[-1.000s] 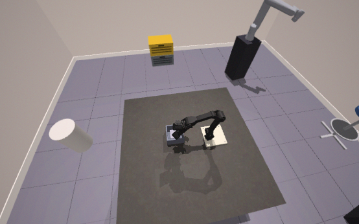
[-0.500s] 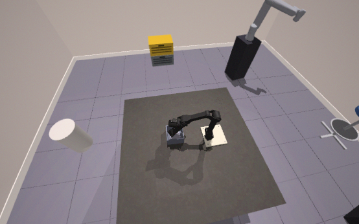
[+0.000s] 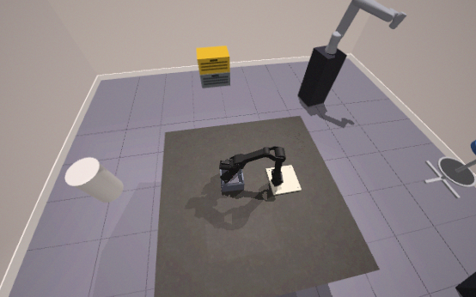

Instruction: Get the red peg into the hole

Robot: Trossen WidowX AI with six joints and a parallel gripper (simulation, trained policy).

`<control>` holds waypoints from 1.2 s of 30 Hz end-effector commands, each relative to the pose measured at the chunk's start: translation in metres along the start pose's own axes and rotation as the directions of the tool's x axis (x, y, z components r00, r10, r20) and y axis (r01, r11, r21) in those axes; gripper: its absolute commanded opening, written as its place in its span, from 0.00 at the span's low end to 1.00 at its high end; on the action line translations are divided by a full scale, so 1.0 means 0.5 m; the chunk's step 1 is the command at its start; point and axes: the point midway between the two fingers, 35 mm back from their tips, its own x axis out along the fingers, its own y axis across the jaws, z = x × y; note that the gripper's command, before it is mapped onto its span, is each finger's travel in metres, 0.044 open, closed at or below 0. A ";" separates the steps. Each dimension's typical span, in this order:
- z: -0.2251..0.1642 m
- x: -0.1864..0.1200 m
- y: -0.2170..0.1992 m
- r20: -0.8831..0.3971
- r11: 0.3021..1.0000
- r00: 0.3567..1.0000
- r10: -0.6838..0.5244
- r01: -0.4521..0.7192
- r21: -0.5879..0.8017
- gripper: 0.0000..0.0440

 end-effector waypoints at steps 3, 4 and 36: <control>0.019 0.007 0.008 -0.002 1.000 1.000 -0.011 0.011 -0.029 0.29; 0.023 0.007 0.010 -0.003 0.999 1.000 -0.011 0.011 -0.033 0.28; 0.123 0.042 -0.001 -0.071 0.995 0.997 -0.037 0.031 -0.095 0.17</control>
